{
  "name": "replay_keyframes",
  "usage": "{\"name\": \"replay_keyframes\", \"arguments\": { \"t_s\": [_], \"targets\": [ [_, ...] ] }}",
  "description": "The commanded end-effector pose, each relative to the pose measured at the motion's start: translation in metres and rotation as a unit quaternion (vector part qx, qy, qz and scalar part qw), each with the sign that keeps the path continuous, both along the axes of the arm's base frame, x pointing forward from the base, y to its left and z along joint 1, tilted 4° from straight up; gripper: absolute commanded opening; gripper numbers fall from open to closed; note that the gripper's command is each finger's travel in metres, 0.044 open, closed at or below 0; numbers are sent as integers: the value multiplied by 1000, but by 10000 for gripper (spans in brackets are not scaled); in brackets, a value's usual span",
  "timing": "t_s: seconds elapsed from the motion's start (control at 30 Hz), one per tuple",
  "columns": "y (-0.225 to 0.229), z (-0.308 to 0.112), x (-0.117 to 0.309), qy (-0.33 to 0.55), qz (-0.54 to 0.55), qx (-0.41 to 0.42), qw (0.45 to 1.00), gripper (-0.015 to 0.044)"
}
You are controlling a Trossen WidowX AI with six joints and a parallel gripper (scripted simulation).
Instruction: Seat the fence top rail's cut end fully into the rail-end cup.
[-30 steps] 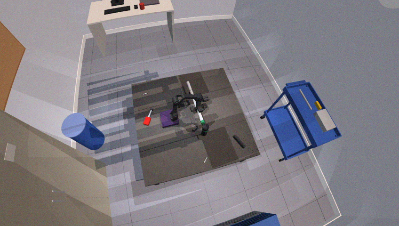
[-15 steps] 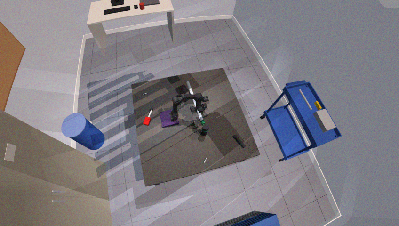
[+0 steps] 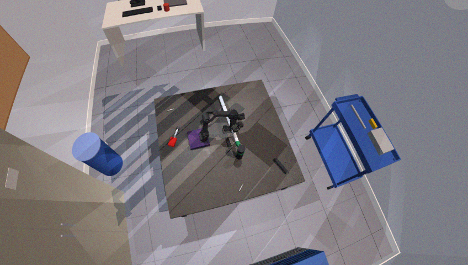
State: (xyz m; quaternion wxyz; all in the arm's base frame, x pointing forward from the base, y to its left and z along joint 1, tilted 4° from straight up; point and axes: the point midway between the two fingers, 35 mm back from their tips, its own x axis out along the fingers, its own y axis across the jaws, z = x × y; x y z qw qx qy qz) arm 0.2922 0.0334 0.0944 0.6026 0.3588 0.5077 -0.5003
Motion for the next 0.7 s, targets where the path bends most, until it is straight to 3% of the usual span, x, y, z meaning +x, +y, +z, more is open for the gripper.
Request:
{"name": "replay_keyframes", "arguments": {
  "t_s": [0.0,0.67],
  "targets": [
    [-7,1,2,-2,0,-6,1000,0],
    [-22,3,7,-2,0,-7,1000,0]
  ]
}}
